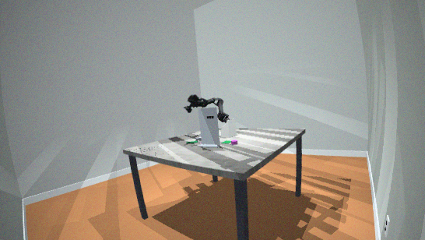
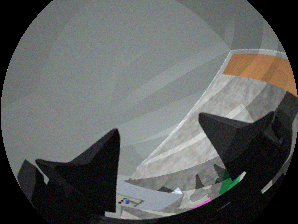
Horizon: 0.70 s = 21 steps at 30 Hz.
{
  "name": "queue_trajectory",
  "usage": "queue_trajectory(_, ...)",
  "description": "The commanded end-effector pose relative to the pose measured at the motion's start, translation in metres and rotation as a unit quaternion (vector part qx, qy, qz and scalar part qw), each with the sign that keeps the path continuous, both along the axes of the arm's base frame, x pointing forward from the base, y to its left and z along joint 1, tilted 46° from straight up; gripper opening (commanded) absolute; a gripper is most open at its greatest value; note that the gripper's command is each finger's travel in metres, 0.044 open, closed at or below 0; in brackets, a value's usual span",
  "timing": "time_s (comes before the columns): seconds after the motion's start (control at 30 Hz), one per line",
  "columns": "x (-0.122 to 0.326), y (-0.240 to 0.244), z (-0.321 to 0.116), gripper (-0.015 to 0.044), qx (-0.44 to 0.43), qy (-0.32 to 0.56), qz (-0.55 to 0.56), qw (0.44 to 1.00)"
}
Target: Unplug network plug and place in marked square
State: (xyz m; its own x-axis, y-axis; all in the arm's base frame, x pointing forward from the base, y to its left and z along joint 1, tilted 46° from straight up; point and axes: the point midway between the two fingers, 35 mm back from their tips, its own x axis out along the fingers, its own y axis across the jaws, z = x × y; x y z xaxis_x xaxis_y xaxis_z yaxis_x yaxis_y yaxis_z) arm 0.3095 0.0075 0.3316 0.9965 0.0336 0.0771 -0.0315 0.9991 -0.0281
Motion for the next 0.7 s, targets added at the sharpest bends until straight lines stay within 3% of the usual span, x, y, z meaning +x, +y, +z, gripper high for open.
queue_trajectory(0.0, 0.001, 0.000, -0.001, 0.0374, 0.001, 0.001, 0.000, 1.000)
queue_trajectory(0.27, 0.025, 0.014, -0.037, 0.0164, 0.052, 0.025, 0.021, 0.998)
queue_trajectory(0.67, 0.049, 0.040, -0.100, 0.0156, 0.132, 0.069, 0.050, 0.988)
